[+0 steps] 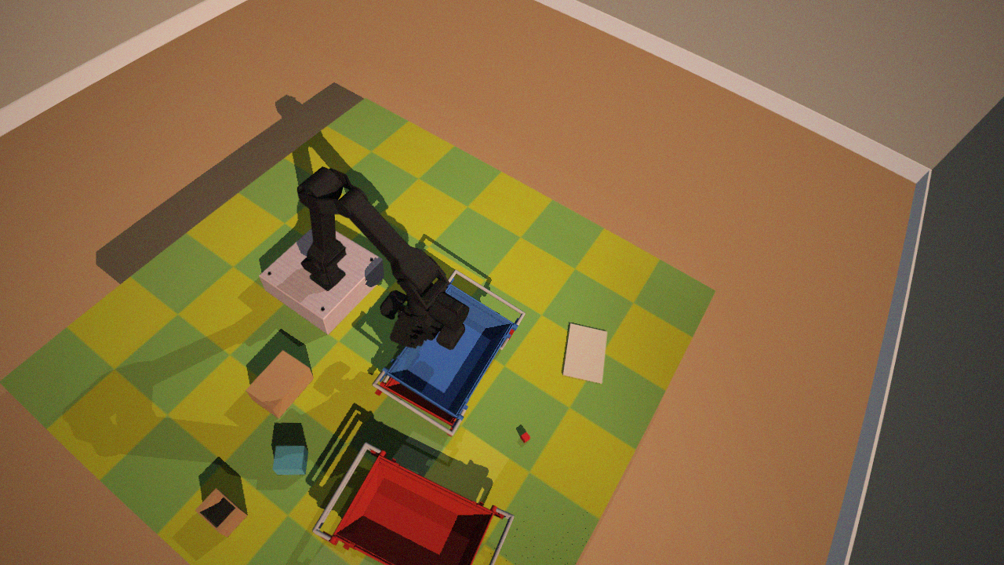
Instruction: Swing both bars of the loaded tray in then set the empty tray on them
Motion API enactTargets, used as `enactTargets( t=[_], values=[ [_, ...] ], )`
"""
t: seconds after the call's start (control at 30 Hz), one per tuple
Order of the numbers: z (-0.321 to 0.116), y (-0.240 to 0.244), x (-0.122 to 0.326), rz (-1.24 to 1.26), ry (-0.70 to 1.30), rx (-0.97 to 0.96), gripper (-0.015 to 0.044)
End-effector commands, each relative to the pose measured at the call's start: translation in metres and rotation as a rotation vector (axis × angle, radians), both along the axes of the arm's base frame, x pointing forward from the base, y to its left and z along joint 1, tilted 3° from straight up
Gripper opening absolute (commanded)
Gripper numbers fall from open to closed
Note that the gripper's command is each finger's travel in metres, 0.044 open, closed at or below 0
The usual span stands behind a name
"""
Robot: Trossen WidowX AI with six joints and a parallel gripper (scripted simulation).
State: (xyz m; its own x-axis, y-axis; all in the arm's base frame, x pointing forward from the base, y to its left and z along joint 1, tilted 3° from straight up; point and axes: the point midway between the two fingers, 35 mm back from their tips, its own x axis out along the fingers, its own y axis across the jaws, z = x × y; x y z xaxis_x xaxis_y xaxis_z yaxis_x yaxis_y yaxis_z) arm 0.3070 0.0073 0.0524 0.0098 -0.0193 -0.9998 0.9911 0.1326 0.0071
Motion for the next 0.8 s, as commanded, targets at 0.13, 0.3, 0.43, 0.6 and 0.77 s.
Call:
enactTargets(
  t=[0.13,0.3,0.43,0.6,0.77],
  values=[
    [-0.005,-0.001,-0.007,0.001,0.028,-0.005,0.0000],
    [-0.003,0.000,-0.002,0.000,0.006,-0.001,0.0000],
    [-0.010,-0.001,-0.008,0.000,0.021,-0.004,0.0000],
    [-0.014,-0.002,-0.010,0.001,0.028,-0.005,0.0000],
    [-0.014,-0.002,-0.010,0.001,0.028,-0.005,0.0000]
  ],
)
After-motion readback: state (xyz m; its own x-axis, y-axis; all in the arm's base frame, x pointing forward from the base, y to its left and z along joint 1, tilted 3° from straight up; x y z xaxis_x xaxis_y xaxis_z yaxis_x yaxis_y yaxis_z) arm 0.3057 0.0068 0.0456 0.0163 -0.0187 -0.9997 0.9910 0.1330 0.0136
